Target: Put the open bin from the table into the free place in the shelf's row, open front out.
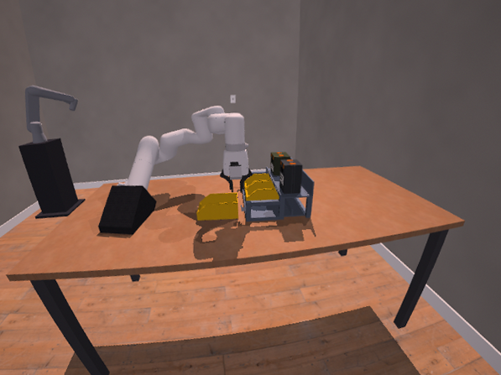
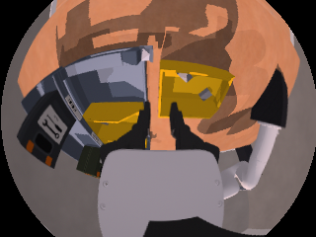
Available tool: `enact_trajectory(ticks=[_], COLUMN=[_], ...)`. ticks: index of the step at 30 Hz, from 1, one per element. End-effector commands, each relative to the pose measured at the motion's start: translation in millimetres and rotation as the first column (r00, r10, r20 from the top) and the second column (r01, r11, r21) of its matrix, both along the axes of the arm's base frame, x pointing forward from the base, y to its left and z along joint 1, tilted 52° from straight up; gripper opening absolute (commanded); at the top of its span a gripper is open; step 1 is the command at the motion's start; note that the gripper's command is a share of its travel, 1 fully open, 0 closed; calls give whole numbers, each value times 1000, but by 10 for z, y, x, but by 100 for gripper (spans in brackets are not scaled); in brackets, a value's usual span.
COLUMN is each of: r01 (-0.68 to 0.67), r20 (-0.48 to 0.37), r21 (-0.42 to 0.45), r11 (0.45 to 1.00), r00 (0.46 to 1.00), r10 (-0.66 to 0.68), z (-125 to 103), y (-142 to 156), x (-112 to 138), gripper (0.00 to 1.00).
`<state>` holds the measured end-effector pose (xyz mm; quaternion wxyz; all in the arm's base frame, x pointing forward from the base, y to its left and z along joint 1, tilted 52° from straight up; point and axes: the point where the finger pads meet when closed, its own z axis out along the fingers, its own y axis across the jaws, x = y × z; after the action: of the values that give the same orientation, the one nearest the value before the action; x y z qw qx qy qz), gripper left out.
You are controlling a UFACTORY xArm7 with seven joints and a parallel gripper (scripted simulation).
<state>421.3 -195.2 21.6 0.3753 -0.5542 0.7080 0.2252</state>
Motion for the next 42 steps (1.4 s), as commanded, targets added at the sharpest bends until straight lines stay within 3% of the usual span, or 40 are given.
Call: enact_trajectory(ticks=[1, 42], r01=[4, 4], r20=[2, 2], r21=[-4, -4], r11=[1000, 1000], r00=[1000, 1000], r10=[-4, -4], z=[6, -162], y=[-20, 177], x=[-1, 78], gripper=[33, 33])
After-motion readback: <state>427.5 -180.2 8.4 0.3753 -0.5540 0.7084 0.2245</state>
